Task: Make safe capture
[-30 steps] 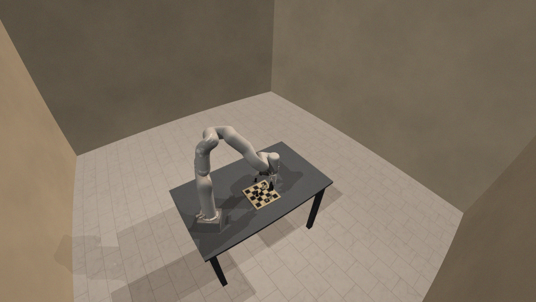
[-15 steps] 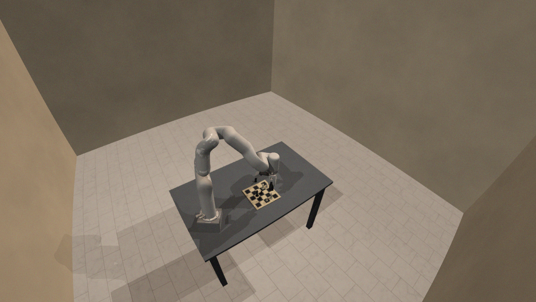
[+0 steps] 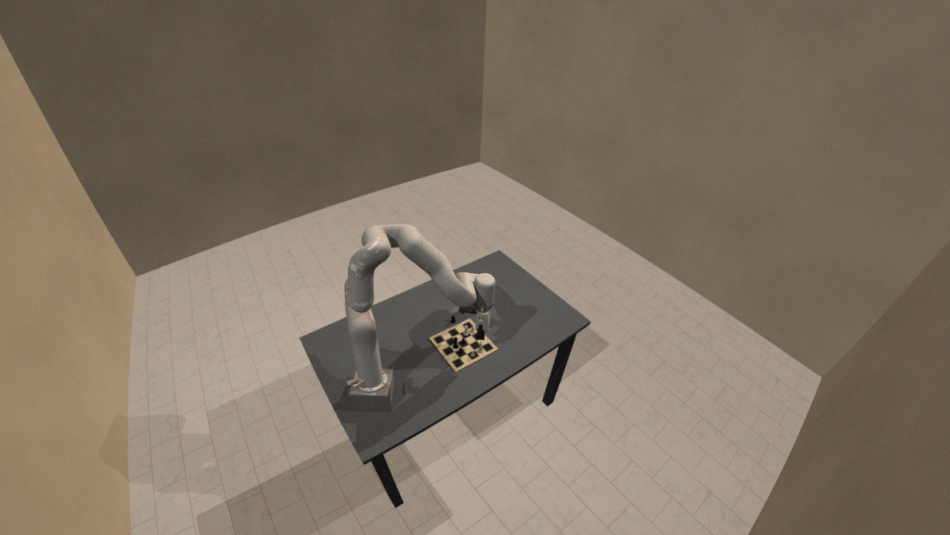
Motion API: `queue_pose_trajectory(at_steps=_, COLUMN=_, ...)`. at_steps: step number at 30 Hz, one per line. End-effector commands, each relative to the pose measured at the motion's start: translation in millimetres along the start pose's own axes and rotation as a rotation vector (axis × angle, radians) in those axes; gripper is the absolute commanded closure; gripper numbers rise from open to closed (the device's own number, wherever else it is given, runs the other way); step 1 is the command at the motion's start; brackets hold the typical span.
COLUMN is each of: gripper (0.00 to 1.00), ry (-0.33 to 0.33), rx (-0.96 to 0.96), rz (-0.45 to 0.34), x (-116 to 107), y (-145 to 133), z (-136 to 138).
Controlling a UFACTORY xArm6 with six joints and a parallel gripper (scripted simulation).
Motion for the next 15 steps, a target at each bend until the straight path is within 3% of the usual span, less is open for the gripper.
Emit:
queue_pose_trajectory(at_steps=1, gripper=0.58, ry=-0.002, rx=-0.001, rz=-0.005, x=4.2, y=-1.4, z=0.6)
queue_pose_trajectory(at_steps=15, gripper=0.58, ry=-0.002, rx=-0.001, rz=-0.005, x=22.9, y=-1.6, z=0.5)
Point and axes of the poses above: the point where the finger pads meet when closed, its own x axis out along the fingers, its own z axis across the jaws, y = z × x, the point moved 4 cm from there along -x, back along the fingers, and after that the axes turned 11 degrees about -x, right-handed, at the moved point
